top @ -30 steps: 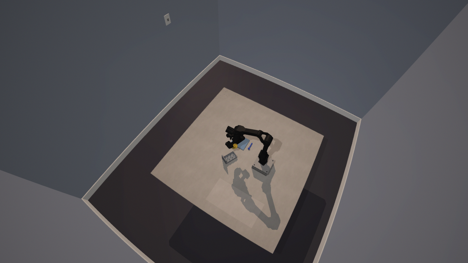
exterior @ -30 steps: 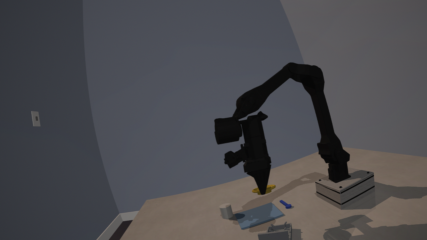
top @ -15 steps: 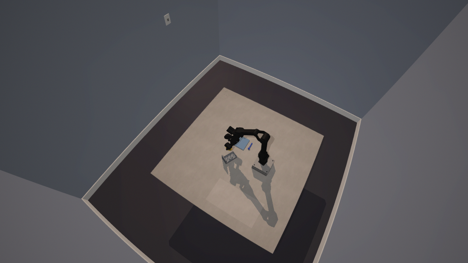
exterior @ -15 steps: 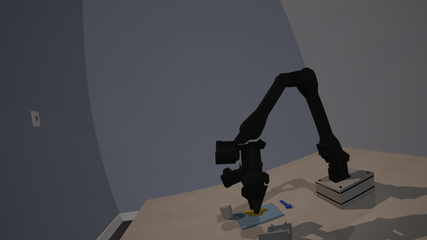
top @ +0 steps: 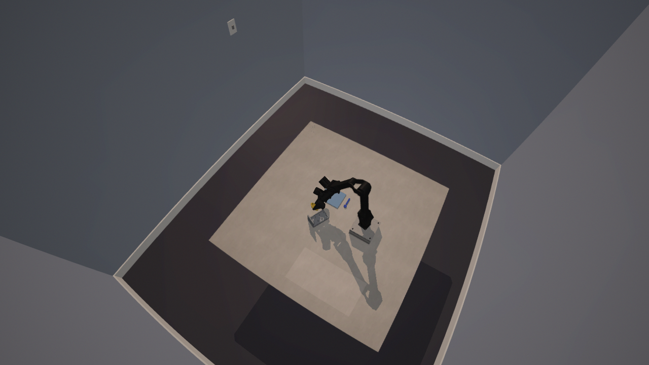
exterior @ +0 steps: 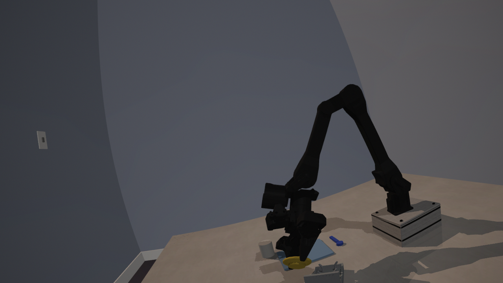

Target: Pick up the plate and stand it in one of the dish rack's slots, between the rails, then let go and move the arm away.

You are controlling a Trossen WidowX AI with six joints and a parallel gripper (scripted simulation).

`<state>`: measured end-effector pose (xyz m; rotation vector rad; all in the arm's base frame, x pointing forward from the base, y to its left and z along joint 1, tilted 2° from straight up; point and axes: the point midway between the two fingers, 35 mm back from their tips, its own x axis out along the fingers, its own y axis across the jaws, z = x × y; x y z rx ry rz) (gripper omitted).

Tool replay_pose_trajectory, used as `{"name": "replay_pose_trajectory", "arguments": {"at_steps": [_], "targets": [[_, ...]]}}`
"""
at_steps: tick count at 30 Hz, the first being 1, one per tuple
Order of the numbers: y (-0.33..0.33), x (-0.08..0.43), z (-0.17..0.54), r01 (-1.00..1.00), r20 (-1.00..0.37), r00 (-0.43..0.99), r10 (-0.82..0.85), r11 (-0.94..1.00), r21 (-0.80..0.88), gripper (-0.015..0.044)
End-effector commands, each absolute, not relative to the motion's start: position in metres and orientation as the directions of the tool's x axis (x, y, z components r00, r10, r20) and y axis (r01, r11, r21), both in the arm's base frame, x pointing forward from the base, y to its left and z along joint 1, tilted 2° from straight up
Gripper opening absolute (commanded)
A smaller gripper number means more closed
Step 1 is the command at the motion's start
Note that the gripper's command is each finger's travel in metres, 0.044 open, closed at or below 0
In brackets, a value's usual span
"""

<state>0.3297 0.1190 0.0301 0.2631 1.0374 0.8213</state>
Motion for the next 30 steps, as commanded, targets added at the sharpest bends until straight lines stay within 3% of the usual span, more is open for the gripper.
{"name": "replay_pose_trajectory", "arguments": {"at_steps": [1, 14, 30], "targets": [[0.118, 0.325, 0.022, -0.578, -0.578, 0.264, 0.772, 0.607, 0.546, 0.0], [0.111, 0.305, 0.018, -0.828, -0.336, 0.293, 0.895, 0.413, 0.38, 0.0], [0.1, 0.254, 0.031, -0.969, -0.048, 0.246, 0.968, 0.246, -0.016, 0.0]]}}
